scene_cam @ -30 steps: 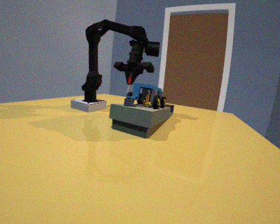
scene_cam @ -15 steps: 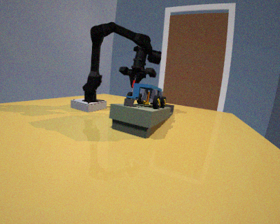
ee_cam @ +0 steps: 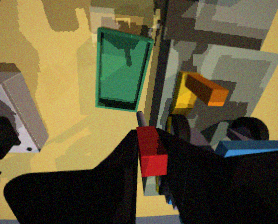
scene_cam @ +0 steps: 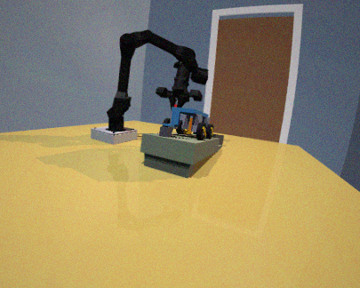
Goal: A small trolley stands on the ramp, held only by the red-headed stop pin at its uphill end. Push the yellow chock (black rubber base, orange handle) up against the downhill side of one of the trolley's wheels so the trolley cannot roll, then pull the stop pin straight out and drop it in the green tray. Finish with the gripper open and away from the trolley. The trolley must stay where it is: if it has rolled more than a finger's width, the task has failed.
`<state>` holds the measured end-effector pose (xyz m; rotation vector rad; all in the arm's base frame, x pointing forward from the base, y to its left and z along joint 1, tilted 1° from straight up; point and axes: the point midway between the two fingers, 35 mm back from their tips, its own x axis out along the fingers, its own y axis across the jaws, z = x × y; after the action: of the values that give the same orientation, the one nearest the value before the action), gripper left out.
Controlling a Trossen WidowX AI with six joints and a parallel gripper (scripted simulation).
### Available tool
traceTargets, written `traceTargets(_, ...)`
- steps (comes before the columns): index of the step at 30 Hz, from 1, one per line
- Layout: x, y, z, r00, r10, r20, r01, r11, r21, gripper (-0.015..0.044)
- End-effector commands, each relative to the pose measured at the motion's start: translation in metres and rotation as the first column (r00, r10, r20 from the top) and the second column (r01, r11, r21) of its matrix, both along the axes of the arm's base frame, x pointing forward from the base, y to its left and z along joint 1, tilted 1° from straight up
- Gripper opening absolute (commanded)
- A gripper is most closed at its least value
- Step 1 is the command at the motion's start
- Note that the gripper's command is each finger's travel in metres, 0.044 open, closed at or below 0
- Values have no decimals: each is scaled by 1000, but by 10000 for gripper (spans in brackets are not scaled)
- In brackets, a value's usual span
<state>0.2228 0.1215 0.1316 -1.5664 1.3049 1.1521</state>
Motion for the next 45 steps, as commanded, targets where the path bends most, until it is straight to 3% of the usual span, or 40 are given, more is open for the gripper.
traceTargets(1, 0, 0, 1, 995, 97, -20, -96, 995, 20, 0)
traceTargets(19, 0, -4, 1, 797, 595, -102, -583, 802, 130, 0)
traceTargets(33, 1, -7, 2, 476, 874, -95, -849, 485, 211, 0)
traceTargets(42, 1, -9, 2, 225, 973, -61, -943, 233, 237, 0)
traceTargets(45, 1, -9, 3, 205, 977, -58, -948, 213, 238, 0)
